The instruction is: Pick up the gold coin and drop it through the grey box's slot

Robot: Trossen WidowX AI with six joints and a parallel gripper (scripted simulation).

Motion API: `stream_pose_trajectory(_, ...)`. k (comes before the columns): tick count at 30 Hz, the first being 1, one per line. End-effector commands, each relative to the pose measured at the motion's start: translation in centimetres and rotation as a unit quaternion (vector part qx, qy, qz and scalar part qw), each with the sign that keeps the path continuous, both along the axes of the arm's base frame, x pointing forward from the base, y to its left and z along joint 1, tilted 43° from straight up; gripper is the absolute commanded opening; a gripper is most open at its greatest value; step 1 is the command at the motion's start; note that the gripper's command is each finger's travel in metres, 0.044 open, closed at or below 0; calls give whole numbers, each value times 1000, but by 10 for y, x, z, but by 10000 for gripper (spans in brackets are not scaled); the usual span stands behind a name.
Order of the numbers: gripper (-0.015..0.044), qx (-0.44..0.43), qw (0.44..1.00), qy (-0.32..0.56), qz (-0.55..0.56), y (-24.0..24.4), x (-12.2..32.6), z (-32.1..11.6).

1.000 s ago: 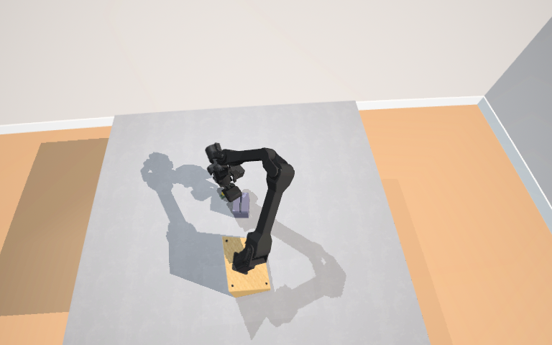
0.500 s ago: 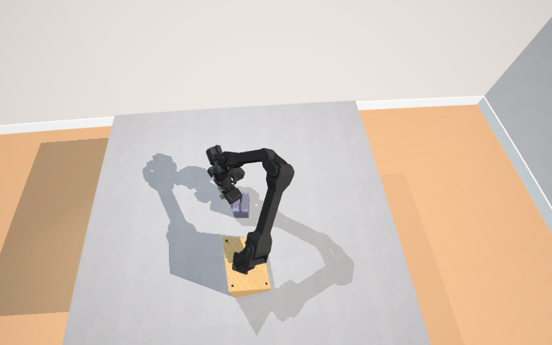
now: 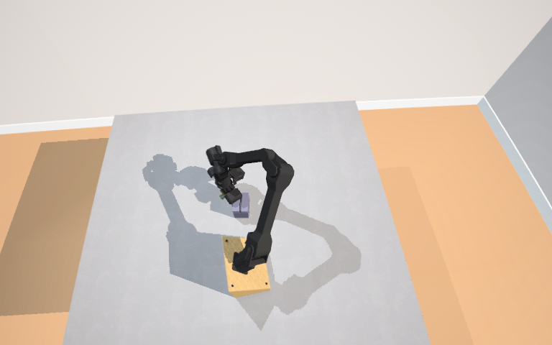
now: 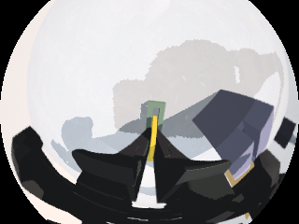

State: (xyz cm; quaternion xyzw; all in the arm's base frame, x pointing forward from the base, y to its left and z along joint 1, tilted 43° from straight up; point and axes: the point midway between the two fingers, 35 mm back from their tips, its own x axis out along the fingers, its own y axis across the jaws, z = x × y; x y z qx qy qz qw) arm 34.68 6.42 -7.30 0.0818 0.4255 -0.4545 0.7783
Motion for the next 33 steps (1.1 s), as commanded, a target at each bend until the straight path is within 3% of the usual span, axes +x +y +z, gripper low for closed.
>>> stream_pose_trajectory(1,0,-3,1000,3,2,1,-2,1)
stream_pose_trajectory(33,0,-1,1000,4,2,55,-18,59)
